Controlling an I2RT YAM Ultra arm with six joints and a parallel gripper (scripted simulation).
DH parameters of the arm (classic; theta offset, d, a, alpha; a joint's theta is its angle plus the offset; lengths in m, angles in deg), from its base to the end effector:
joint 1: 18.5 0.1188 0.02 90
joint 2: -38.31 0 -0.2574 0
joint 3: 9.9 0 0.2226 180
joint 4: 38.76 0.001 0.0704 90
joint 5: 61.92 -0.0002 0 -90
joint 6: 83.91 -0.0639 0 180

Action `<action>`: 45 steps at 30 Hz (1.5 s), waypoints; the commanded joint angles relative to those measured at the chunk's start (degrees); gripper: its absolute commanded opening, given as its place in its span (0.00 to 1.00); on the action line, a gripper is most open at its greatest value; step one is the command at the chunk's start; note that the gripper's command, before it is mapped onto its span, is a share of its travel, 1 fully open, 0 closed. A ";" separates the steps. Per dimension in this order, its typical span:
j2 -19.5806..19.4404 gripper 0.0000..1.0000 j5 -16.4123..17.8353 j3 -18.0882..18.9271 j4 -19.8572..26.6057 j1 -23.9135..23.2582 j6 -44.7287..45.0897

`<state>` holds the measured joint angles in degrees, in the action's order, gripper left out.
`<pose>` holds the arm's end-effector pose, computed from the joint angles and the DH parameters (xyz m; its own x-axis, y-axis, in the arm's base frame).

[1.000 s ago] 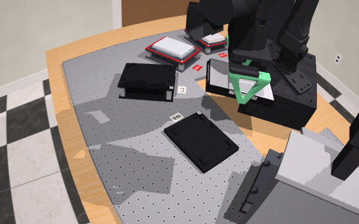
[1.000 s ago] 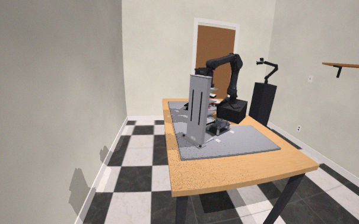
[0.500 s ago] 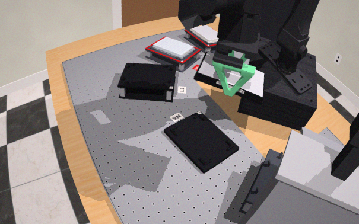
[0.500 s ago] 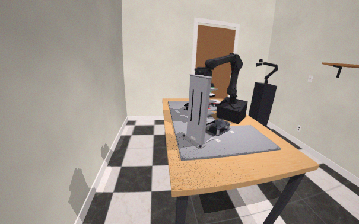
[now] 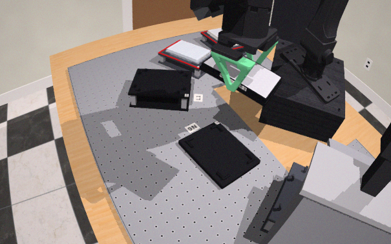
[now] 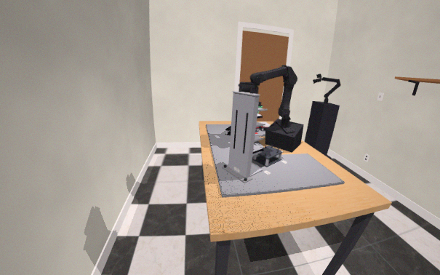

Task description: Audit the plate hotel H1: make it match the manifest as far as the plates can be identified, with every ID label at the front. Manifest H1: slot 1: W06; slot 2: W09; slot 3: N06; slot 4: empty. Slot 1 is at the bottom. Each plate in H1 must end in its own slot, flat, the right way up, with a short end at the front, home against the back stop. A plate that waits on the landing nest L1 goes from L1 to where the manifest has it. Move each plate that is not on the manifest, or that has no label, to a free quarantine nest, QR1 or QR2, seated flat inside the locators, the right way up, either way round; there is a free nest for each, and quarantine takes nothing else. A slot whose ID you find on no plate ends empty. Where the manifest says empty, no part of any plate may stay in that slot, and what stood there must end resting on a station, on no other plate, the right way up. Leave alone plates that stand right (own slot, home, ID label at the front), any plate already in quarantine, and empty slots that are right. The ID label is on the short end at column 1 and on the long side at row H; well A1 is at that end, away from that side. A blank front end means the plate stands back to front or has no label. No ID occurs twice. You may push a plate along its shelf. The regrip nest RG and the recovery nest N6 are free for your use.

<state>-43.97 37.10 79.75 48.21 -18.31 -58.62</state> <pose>0.2301 0.0118 0.2711 -0.4487 0.8915 0.0623 0.8758 0.4248 0.2291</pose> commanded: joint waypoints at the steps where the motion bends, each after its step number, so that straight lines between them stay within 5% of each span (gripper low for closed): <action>1: 1.50 0.86 0.69 -1.40 0.08 -2.28 -2.80; 8: -1.04 0.86 1.55 -0.85 0.10 -7.35 -7.09; 33: -1.40 0.86 0.56 -10.13 -11.86 -4.65 -13.33; 45: -6.08 0.86 0.37 -14.85 -19.36 -3.60 -14.44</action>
<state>-49.33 38.30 66.14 31.86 -22.18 -72.41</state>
